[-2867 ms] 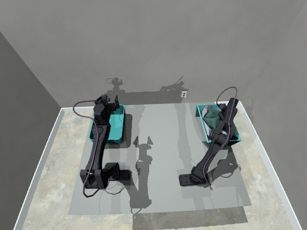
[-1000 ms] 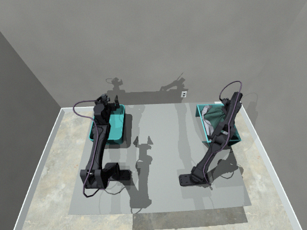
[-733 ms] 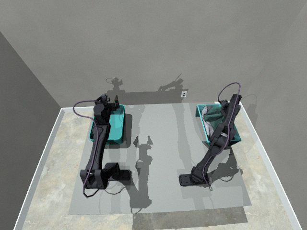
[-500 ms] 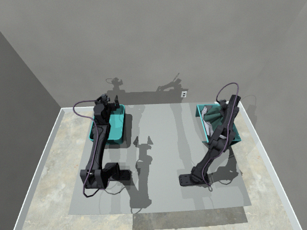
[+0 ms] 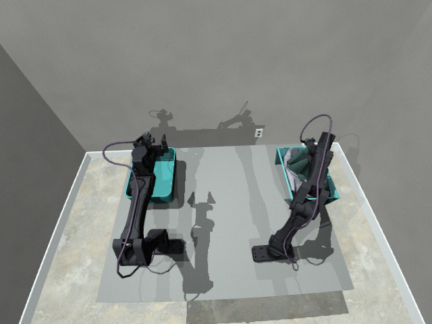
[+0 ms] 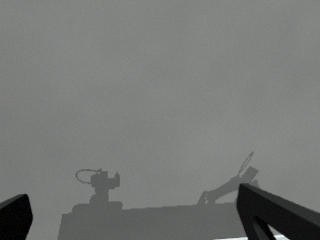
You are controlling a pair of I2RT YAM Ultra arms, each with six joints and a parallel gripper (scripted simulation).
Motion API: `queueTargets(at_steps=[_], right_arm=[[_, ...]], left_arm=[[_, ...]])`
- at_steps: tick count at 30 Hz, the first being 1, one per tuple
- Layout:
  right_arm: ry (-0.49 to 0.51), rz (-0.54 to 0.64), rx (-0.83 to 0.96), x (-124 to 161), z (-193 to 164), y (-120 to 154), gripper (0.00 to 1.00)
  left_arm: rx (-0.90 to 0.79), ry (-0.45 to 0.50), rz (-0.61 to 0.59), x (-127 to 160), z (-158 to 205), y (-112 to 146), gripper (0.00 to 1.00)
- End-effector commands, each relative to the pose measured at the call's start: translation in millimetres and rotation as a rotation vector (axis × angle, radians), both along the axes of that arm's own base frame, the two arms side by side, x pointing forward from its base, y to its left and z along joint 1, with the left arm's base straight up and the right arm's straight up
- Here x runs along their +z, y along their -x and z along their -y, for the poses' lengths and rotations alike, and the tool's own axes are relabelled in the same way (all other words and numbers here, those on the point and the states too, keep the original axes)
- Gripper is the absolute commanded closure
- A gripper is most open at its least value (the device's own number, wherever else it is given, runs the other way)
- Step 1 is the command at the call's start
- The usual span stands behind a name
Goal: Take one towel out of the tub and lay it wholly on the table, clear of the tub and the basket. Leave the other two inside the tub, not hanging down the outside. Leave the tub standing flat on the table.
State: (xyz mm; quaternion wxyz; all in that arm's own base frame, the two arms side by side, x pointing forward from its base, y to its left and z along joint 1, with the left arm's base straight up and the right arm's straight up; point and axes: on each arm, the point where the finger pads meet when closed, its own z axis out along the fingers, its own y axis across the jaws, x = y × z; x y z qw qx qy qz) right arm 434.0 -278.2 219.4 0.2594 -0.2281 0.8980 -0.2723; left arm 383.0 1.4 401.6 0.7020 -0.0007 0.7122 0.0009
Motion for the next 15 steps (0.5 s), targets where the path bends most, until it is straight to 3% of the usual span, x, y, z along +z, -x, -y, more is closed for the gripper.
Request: queueTargets(at_steps=[1,14,15], right_arm=[[0.009,0.052,0.011,15.4,-9.8,0.3,0.99],[0.084,0.163,0.098,40.7,-42.2,14.3,0.99],[0.096,0.194,0.093,57.5,-42.8,12.2,0.99]], left_arm=[[-0.002,0.0,0.014,5.6,0.4,1.4,0.0],[-0.002,0.0,0.014,5.6,0.4,1.4,0.0],[-0.002,0.0,0.014,5.6,0.4,1.4,0.0]])
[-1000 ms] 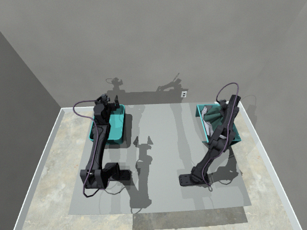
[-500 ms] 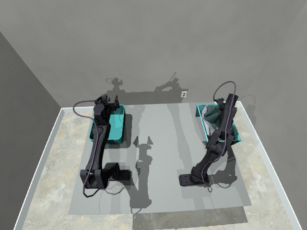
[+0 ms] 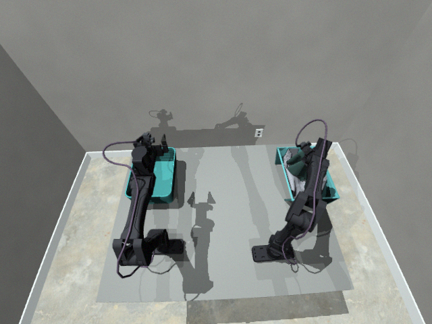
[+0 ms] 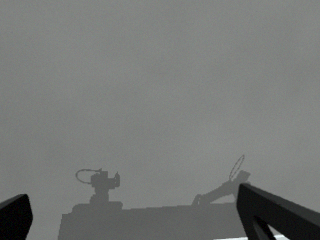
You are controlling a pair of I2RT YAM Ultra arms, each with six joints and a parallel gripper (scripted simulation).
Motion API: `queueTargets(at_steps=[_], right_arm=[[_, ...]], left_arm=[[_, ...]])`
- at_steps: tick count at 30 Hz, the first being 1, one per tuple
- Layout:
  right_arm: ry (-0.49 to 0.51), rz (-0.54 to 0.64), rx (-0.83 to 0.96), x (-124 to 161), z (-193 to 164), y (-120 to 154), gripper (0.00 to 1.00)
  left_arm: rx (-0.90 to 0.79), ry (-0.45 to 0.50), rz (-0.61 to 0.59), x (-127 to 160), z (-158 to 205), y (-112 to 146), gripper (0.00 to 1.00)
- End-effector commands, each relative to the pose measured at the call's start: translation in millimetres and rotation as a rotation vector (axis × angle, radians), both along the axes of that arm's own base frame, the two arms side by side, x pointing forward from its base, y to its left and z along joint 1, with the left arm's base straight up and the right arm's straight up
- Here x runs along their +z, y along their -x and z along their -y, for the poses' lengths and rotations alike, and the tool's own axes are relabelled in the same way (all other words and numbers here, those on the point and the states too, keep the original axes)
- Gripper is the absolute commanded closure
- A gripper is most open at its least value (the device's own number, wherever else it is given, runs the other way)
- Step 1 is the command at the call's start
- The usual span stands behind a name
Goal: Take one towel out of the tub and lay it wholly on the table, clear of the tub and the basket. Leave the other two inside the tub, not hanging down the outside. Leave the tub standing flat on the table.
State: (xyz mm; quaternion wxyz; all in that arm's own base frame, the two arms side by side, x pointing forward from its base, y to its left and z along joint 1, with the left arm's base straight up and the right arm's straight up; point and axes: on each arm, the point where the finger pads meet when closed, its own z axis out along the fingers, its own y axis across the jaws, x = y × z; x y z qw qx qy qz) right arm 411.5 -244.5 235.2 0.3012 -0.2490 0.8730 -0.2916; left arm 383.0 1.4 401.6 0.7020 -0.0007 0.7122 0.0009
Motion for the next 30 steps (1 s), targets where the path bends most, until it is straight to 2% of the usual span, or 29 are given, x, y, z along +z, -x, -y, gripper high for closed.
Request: queueTargets(at_steps=[1,12,13,15,28,29,30], right_arm=[[0.054,0.109,0.031,41.7,-9.0,-10.4,0.99],[0.049,0.093,0.014,60.1,-32.2,4.6,0.99],[0.033,0.067,0.022,43.1,-36.6,9.2,0.99],[0.045,0.116,0.053,52.2,-42.5,6.7,0.99],[0.105,0.225,0.15,73.8,-69.4,18.6,0.99],[0.109,0.232,0.15,79.2,-71.6,19.3,0.99],[0.122,0.264,0.147,97.6,-73.3,18.7,0.99]], left_arm=[[-0.002,0.0,0.014,5.6,0.4,1.4,0.0],[-0.002,0.0,0.014,5.6,0.4,1.4,0.0],[-0.002,0.0,0.014,5.6,0.4,1.4,0.0],[-0.002,0.0,0.014,5.6,0.4,1.4,0.0],[-0.002,0.0,0.014,5.6,0.4,1.4,0.0],[-0.002,0.0,0.014,5.6,0.4,1.4,0.0],[-0.002,0.0,0.014,5.6,0.4,1.4,0.0]])
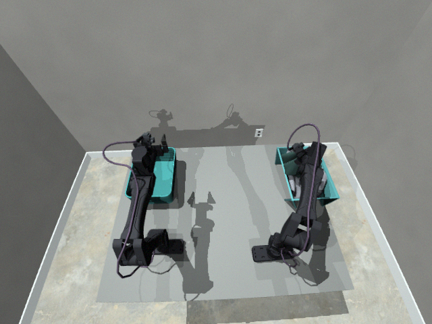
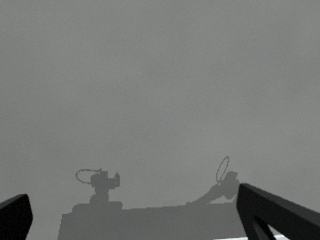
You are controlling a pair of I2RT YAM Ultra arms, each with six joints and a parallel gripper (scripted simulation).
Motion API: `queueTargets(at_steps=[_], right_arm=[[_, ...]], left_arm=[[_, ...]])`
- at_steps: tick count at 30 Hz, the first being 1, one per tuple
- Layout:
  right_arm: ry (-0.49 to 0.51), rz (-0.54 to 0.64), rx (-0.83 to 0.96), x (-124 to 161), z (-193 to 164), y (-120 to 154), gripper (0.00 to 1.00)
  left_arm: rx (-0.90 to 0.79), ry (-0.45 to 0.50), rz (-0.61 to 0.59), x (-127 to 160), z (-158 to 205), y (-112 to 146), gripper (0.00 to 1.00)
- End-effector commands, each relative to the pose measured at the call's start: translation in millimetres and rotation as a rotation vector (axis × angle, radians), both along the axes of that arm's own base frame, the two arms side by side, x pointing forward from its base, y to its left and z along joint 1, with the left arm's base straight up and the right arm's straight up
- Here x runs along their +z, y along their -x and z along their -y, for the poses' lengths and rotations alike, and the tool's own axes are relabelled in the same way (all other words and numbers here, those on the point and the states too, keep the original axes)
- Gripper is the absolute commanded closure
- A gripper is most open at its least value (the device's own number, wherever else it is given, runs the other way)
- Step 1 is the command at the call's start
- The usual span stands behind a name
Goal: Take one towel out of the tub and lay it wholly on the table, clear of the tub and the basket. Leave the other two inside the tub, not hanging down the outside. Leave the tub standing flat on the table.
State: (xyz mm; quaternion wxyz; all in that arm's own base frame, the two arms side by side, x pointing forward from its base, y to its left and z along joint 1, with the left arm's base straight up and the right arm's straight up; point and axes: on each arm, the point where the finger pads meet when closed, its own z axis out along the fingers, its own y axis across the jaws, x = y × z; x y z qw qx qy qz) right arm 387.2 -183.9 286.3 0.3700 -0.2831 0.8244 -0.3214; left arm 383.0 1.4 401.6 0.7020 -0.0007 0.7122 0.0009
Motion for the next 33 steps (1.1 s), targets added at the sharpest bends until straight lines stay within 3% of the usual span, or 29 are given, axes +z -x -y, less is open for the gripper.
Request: queueTargets(at_steps=[1,14,16,30,31,33], right_arm=[[0.045,0.123,0.038,48.5,-15.2,-4.4,0.99],[0.04,0.108,0.032,63.9,-40.4,11.7,0.99],[0.022,0.092,0.066,48.2,-48.6,13.8,0.99],[0.079,0.235,0.189,77.8,-76.9,24.3,0.99],[0.097,0.274,0.189,99.8,-79.6,26.1,0.99],[0.087,0.276,0.174,103.6,-82.6,28.8,0.99]], left_arm=[[-0.002,0.0,0.014,5.6,0.4,1.4,0.0],[-0.002,0.0,0.014,5.6,0.4,1.4,0.0],[-0.002,0.0,0.014,5.6,0.4,1.4,0.0],[-0.002,0.0,0.014,5.6,0.4,1.4,0.0],[-0.002,0.0,0.014,5.6,0.4,1.4,0.0],[-0.002,0.0,0.014,5.6,0.4,1.4,0.0]])
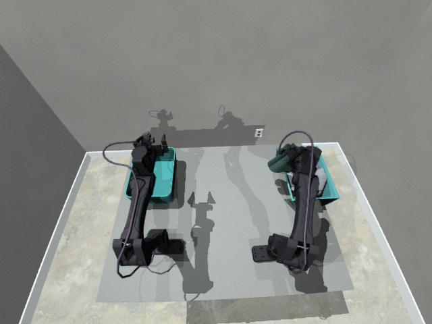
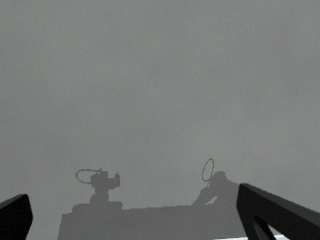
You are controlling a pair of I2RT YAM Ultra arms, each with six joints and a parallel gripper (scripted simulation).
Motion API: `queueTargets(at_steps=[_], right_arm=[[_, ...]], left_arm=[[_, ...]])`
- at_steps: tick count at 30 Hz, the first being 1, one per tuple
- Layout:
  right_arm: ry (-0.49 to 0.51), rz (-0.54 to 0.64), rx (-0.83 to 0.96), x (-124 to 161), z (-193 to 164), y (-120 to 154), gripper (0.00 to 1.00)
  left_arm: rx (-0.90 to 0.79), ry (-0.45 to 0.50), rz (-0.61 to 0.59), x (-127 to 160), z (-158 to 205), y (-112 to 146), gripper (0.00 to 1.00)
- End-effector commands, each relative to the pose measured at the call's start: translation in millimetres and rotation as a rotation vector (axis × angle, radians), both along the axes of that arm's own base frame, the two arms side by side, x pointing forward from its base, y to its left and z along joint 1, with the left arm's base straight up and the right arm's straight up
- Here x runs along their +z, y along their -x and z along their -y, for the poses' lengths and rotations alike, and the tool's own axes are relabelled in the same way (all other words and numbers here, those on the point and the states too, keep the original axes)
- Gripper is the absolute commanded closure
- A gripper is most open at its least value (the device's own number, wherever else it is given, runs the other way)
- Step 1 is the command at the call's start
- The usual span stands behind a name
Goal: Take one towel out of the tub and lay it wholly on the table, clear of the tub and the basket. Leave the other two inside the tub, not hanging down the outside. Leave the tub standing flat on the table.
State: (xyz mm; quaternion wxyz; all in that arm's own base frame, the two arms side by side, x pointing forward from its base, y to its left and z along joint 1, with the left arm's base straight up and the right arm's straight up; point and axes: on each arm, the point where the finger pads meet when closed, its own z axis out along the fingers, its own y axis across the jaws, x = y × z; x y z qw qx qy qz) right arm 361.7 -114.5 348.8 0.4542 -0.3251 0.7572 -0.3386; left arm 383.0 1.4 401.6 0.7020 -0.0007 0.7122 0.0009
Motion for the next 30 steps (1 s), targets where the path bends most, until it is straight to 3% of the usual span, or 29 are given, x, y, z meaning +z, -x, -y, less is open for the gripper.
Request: queueTargets(at_steps=[1,12,24,25,27,30], right_arm=[[0.023,0.091,0.019,39.2,-14.8,5.7,0.99],[0.009,0.091,0.068,44.8,-39.6,15.1,0.99],[0.035,0.191,0.18,62.5,-63.4,23.6,0.99],[0.042,0.223,0.19,75.5,-66.3,26.5,0.99],[0.036,0.216,0.212,66.8,-70.6,26.6,0.99],[0.041,0.265,0.213,92.2,-77.5,33.8,0.99]], left_arm=[[-0.002,0.0,0.014,5.6,0.4,1.4,0.0],[-0.002,0.0,0.014,5.6,0.4,1.4,0.0],[-0.002,0.0,0.014,5.6,0.4,1.4,0.0],[-0.002,0.0,0.014,5.6,0.4,1.4,0.0],[-0.002,0.0,0.014,5.6,0.4,1.4,0.0],[-0.002,0.0,0.014,5.6,0.4,1.4,0.0]])
